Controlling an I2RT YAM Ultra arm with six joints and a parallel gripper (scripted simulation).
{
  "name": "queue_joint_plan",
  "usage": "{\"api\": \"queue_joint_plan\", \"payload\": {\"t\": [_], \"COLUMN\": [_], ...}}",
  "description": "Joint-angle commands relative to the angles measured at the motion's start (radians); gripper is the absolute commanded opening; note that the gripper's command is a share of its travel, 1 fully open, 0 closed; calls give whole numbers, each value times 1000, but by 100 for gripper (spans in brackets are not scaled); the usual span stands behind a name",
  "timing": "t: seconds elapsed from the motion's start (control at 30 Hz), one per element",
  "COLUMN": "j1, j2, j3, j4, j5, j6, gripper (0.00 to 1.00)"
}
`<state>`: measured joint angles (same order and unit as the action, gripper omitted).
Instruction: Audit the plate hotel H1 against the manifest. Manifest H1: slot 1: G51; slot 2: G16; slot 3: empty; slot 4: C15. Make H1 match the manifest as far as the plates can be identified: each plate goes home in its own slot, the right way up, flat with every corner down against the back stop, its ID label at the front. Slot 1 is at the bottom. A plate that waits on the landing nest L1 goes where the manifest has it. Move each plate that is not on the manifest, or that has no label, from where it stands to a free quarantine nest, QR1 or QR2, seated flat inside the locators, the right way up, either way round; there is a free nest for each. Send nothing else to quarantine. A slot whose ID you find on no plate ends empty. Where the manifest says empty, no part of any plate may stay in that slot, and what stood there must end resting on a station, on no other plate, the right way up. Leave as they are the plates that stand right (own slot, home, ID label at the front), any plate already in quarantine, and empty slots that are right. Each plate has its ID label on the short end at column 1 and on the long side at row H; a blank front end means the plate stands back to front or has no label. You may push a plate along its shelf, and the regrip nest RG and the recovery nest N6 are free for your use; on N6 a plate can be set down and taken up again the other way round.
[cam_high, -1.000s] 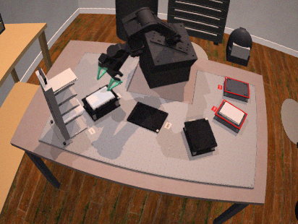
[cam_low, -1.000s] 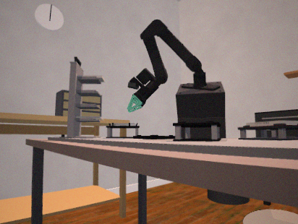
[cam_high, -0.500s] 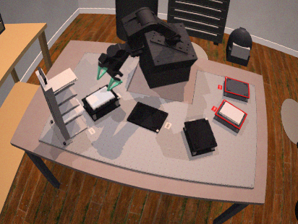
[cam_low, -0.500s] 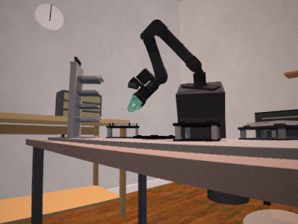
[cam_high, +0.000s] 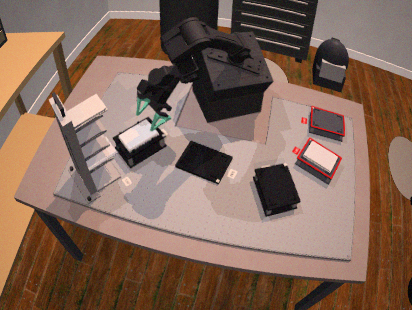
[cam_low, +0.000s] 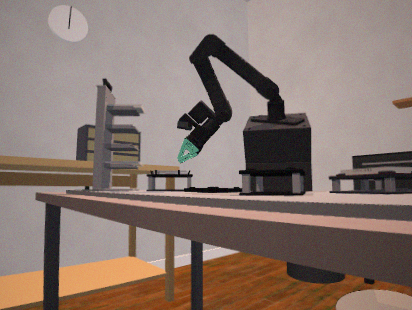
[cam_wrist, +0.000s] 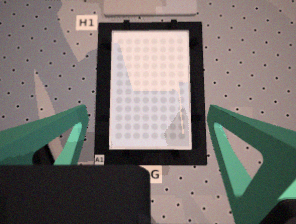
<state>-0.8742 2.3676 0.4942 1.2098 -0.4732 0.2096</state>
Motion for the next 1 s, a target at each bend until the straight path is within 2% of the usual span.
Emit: {"api": "queue_joint_plan", "payload": {"t": [0.0, 0.1, 0.57, 0.97], "j1": [7, 21, 21, 24], "j2": [33, 73, 73, 120], "j3": [15, 29, 29, -2], "j4": [81, 111, 111, 189], "j5": [28, 40, 40, 41], "j6": [18, 27, 27, 28], "gripper": [100, 100, 100, 100]}}
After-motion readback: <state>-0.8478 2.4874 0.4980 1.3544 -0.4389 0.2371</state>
